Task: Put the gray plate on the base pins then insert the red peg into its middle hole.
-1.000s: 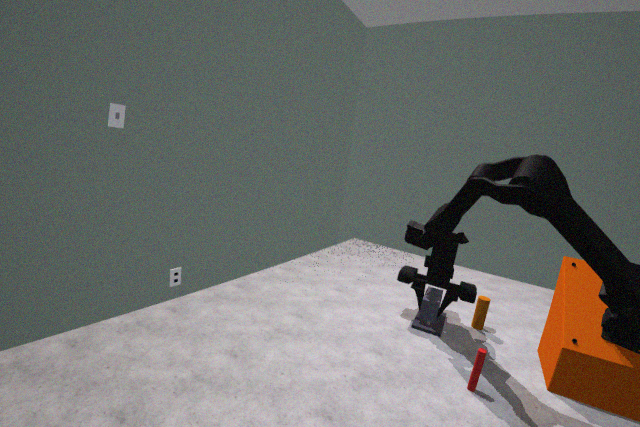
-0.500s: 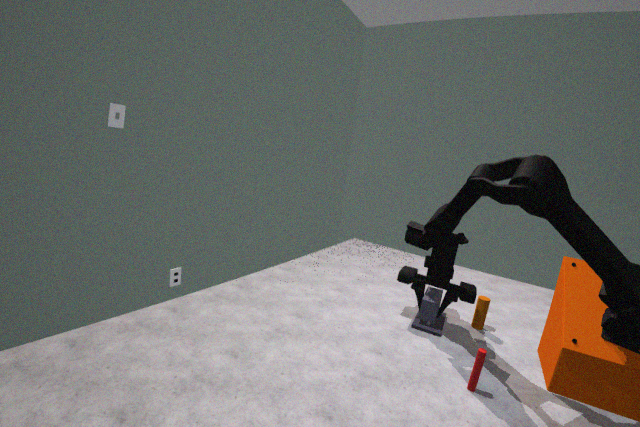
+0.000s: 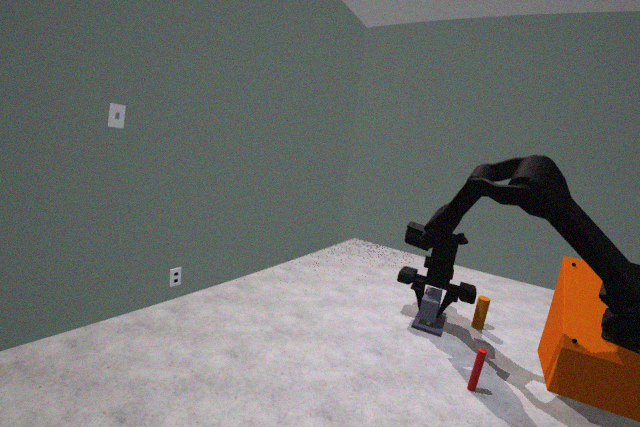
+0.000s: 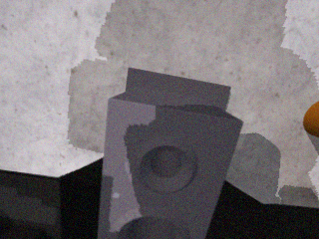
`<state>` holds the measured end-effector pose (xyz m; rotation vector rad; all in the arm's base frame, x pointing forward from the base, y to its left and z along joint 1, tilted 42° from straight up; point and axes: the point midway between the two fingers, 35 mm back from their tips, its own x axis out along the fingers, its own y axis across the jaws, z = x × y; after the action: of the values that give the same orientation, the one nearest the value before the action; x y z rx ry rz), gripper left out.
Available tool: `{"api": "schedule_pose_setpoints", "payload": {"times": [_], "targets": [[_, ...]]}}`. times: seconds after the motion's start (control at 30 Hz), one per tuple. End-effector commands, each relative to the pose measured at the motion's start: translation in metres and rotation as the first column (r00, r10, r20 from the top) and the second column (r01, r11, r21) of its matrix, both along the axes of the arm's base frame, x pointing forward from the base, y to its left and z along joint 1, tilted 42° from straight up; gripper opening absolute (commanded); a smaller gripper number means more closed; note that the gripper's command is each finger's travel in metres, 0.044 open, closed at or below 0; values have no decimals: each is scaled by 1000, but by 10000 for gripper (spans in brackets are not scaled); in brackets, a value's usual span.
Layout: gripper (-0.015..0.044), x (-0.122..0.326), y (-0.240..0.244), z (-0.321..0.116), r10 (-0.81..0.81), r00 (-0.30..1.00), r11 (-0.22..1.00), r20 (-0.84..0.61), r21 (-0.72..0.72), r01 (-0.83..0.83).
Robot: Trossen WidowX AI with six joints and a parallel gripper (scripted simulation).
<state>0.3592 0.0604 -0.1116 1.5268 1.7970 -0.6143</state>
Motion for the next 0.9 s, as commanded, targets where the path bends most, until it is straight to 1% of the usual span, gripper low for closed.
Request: {"api": "schedule_pose_setpoints", "payload": {"times": [0.0, 0.27, 0.3, 0.57, 0.87], "targets": [[0, -6, 5, -7, 9, 1000, 1000, -23, 3, -9], [0, -7, 5, -7, 9, 1000, 1000, -23, 3, -9], [0, 0, -1, 0, 1, 1000, 1000, 0, 0, -1], [0, -2, -21, 26, 9, 1000, 1000, -22, 1, -9], [0, -2, -21, 25, 9, 1000, 1000, -22, 1, -9]]}}
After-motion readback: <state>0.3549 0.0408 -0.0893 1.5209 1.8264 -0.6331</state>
